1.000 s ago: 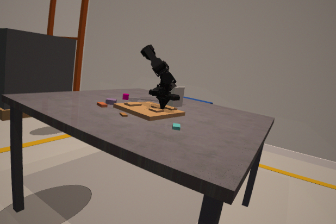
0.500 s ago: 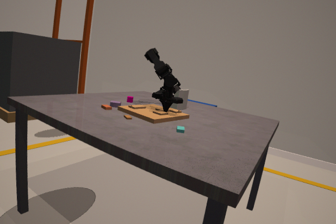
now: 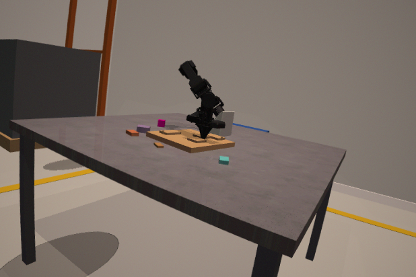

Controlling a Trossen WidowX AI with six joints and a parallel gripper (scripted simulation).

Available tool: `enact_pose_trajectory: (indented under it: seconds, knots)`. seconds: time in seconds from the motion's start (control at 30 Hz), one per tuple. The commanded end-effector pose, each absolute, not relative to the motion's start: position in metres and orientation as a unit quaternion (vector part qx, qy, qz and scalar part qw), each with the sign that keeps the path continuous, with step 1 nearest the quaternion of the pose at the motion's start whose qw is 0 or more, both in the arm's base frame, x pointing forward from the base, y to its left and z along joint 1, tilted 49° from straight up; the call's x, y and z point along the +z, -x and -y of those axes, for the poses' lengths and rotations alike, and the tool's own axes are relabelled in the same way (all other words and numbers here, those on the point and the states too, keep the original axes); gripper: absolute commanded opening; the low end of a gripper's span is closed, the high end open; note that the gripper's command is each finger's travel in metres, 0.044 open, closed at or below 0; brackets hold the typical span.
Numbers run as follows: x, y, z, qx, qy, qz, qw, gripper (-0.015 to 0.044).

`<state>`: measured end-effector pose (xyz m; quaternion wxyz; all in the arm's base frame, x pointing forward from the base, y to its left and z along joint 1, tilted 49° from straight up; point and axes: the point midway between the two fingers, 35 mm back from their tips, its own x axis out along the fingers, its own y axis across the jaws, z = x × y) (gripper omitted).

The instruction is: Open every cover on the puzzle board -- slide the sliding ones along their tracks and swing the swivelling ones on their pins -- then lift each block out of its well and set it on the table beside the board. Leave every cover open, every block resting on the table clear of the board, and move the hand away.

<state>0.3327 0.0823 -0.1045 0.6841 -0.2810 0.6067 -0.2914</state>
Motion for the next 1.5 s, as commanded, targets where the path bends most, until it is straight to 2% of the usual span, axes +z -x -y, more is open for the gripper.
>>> enact_pose_trajectory:
  seconds: [0.0, 1.47]
  knots:
    - [-0.104, -0.339, -0.082, -0.291, 0.282, -0.606, 0.684, 0.0000]
    - [-0.098, -0.383, -0.082, -0.292, 0.282, -0.605, 0.685, 0.0000]
